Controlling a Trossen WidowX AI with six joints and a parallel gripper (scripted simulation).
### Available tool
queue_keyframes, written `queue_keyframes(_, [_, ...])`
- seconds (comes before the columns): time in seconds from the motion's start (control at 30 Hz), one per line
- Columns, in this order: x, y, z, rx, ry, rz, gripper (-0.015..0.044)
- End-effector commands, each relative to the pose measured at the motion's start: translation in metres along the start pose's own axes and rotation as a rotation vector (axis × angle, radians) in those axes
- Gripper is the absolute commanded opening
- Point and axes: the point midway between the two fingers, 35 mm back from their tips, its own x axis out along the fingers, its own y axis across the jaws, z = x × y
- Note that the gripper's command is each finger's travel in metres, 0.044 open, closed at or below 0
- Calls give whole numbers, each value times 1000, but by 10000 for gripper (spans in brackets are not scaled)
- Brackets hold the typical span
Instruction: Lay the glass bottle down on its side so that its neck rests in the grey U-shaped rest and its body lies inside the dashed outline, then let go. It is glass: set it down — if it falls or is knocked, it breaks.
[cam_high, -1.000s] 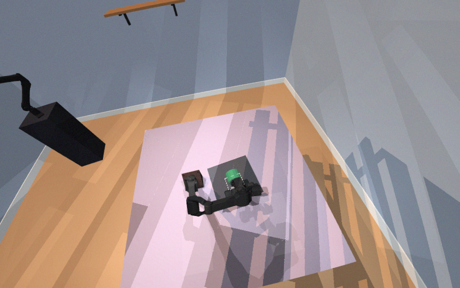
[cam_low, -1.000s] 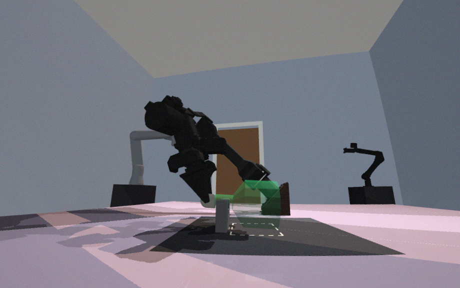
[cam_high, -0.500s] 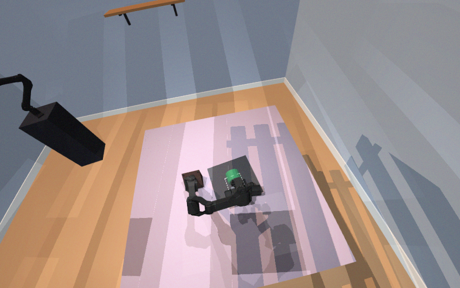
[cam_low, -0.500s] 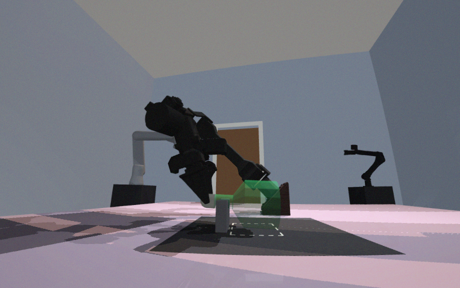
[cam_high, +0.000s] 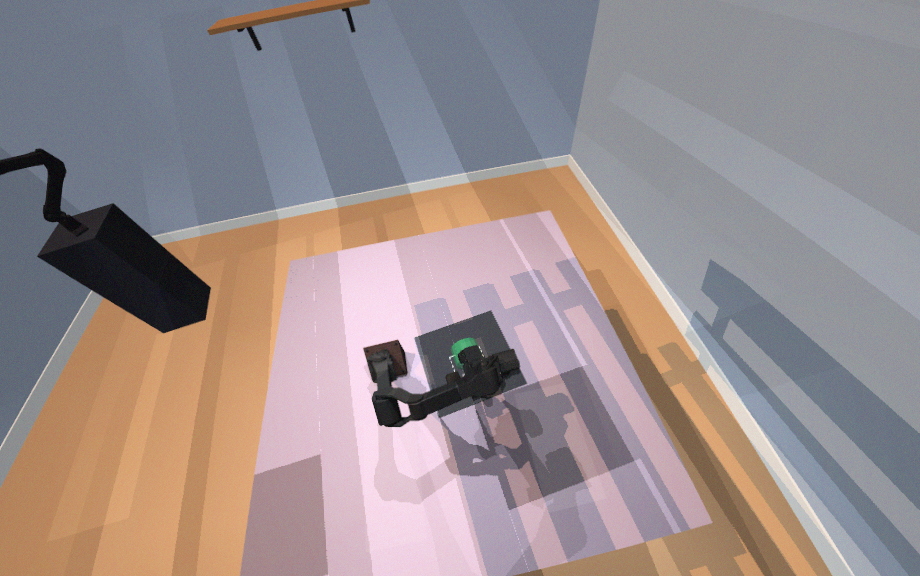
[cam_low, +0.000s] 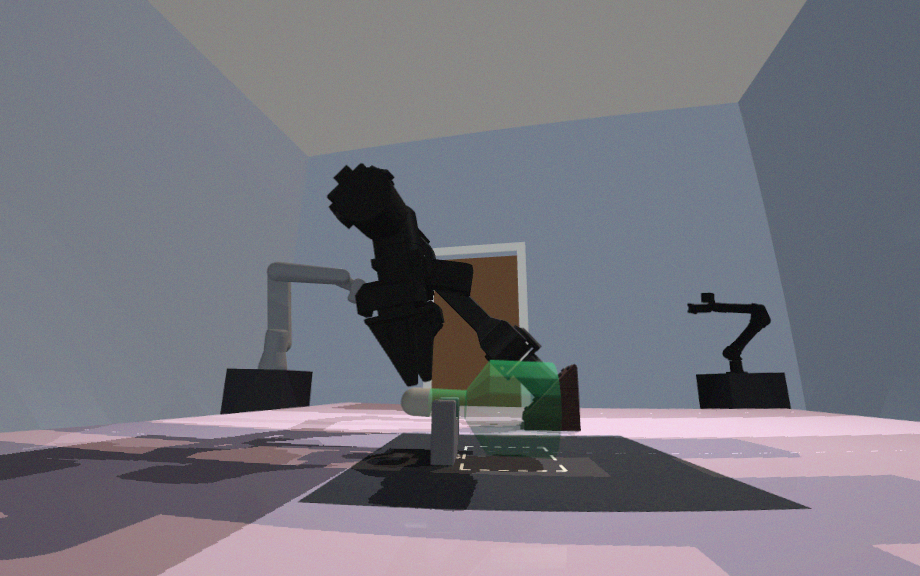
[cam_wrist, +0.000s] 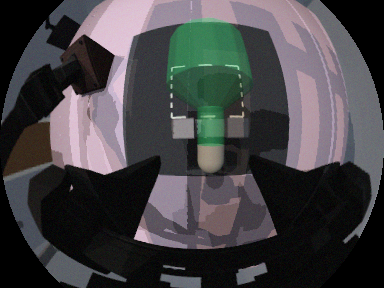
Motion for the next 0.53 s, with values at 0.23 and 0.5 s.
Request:
queue_keyframes(0.23, [-52, 0, 22, -22, 201, -40, 440])
queue_keyframes(0.5, [-52, 0, 22, -22, 201, -40, 440])
